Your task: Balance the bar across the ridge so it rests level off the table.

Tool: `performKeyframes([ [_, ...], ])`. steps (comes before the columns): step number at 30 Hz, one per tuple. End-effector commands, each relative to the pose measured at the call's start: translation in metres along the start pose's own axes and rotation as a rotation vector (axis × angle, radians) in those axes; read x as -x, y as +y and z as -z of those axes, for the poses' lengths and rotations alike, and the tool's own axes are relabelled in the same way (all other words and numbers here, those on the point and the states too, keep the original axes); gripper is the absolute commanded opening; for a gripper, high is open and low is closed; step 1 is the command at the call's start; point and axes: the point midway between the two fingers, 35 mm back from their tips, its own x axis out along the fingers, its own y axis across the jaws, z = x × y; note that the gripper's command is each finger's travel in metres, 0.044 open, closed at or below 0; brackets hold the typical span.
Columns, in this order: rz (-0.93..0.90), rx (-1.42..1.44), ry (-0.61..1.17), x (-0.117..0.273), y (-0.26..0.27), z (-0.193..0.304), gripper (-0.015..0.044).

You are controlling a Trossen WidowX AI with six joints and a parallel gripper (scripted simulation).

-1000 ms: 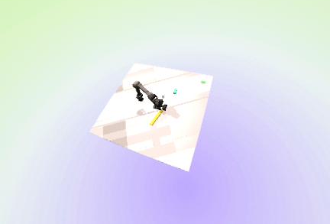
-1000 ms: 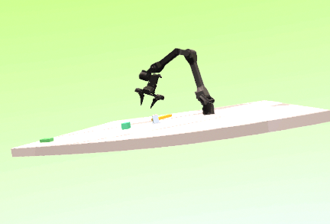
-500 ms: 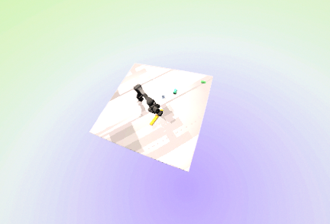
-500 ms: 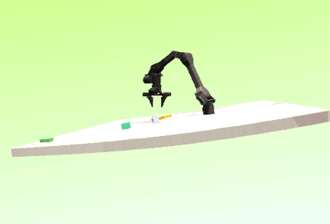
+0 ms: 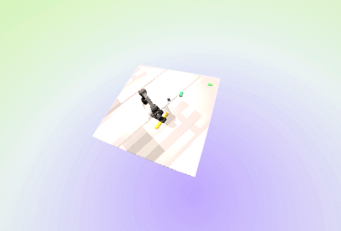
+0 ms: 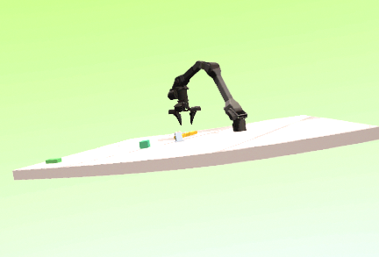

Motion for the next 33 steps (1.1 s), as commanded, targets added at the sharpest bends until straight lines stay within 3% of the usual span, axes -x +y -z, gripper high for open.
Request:
performKeyframes([
  [1,-0.024,0.004,-0.002,-0.025,0.005,0.000,0.0315],
  [33,-0.024,0.004,-0.002,-0.056,0.006,0.000,0.0315],
])
